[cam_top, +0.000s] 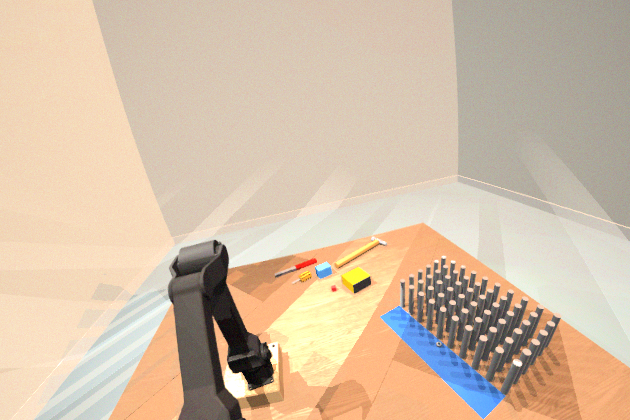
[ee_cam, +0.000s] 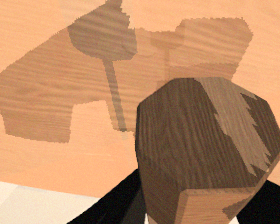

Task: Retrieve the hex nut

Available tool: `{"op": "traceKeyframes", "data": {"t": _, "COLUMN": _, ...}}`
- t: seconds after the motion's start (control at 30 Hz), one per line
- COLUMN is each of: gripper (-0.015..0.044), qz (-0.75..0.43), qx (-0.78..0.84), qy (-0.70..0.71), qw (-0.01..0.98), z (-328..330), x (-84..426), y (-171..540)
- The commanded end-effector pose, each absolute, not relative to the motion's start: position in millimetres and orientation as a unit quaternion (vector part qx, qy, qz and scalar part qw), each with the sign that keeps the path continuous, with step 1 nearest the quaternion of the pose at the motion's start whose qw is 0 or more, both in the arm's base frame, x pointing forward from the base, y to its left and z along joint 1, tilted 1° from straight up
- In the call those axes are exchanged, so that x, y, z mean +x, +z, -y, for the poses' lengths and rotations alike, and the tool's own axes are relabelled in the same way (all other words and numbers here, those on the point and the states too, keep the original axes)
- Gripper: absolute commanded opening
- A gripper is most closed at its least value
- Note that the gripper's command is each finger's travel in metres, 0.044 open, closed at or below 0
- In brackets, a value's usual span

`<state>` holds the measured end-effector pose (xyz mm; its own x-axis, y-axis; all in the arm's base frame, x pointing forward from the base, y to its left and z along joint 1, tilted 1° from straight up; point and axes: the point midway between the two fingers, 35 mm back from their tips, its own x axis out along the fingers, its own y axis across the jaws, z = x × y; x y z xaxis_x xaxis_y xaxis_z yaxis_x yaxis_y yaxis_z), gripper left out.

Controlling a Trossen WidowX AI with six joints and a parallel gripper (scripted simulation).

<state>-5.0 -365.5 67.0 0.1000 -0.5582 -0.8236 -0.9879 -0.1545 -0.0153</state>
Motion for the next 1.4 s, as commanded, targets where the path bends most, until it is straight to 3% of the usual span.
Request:
{"op": "traceKeyframes", "data": {"t": 0.0, "gripper": 0.0000, "qz": -0.577, "qx": -0.674, "qy": 0.346, "qw": 0.305, "z": 367.0, "x": -5.7, "y": 65.0}}
{"op": "traceKeyframes", "data": {"t": 1.37, "gripper": 0.0000, "qz": -0.577, "qx": -0.674, "qy": 0.346, "qw": 0.306, "z": 362.0, "x": -4.7, "y": 25.4}}
